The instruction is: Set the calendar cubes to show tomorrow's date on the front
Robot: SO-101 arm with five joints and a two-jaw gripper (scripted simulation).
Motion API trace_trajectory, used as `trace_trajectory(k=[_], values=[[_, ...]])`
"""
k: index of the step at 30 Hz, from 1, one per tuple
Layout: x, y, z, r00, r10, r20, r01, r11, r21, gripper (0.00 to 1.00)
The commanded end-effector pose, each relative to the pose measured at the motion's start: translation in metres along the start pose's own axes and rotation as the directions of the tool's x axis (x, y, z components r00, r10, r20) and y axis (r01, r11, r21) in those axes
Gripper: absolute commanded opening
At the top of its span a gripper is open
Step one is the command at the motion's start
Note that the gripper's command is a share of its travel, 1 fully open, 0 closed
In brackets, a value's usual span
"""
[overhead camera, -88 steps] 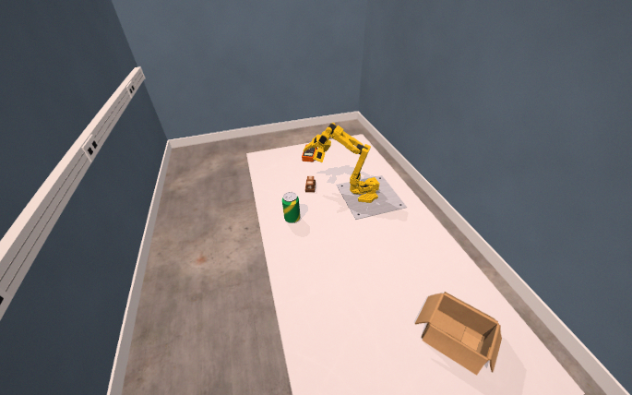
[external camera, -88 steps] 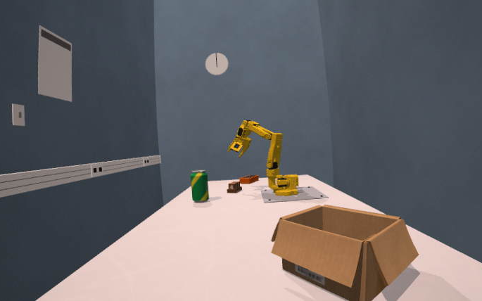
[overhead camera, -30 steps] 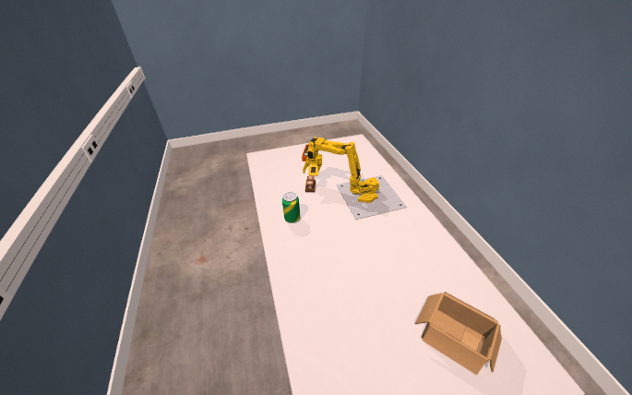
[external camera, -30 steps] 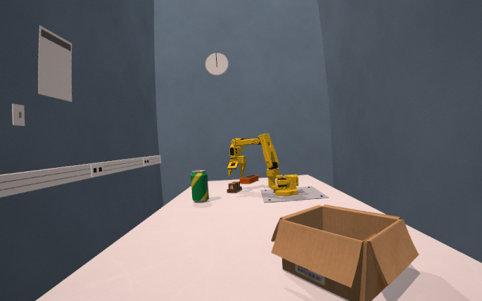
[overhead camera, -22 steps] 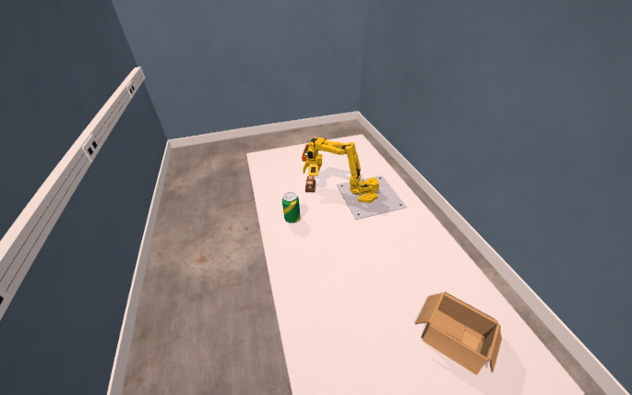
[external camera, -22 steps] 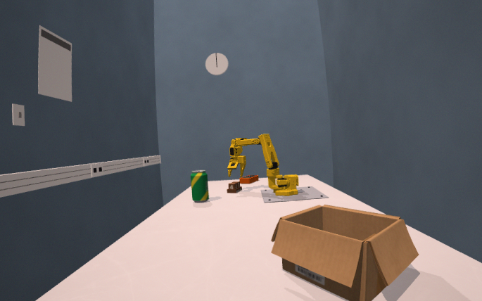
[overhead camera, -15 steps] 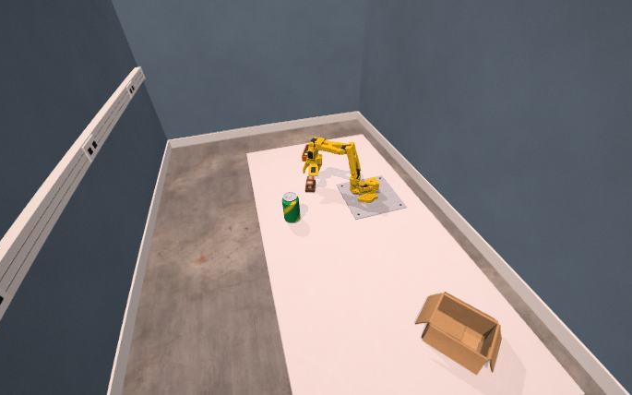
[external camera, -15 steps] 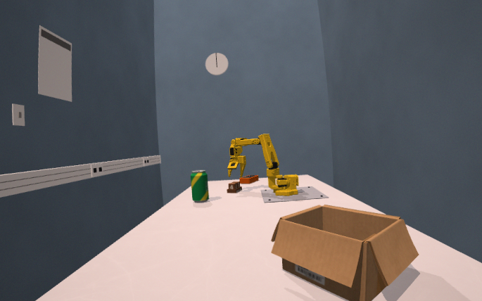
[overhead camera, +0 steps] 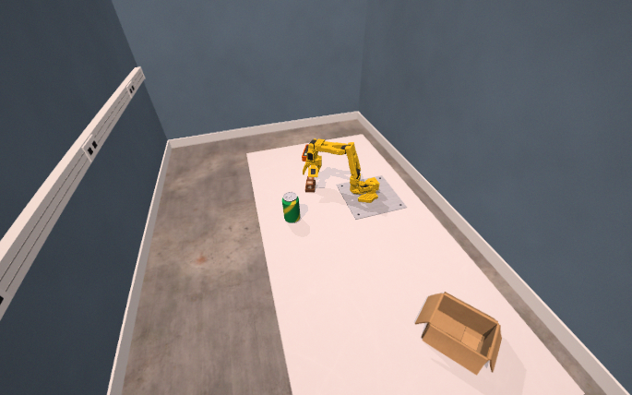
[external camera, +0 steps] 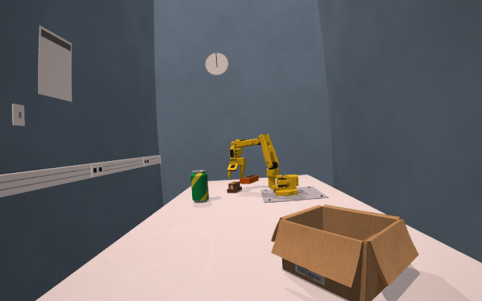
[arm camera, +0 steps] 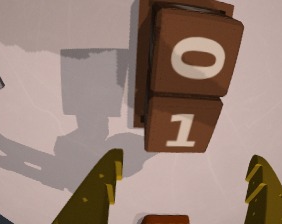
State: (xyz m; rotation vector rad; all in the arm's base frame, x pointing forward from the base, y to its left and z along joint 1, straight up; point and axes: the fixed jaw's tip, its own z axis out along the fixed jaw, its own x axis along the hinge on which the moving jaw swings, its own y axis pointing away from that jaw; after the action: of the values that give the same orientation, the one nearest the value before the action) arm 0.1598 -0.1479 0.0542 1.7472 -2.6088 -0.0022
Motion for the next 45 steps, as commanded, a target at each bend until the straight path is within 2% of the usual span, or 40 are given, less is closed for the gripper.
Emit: trace_trajectory(k=[1,10,20,45], values=[[0.001,0.001,0.009,1.0,0.018,0.005,-0.018,1.0,-0.01,0.35],[0.001,0.002,0.023,1.0,0.018,0.005,-0.018,1.0,-0.01,0.35],[0.001,0.002,0.03,1.0,0.018,0.005,-0.018,1.0,-0.01,0.35],[0.001,0.0,0.031,1.0,0.018,0.005,-0.018,1.0,-0.01,0.32]])
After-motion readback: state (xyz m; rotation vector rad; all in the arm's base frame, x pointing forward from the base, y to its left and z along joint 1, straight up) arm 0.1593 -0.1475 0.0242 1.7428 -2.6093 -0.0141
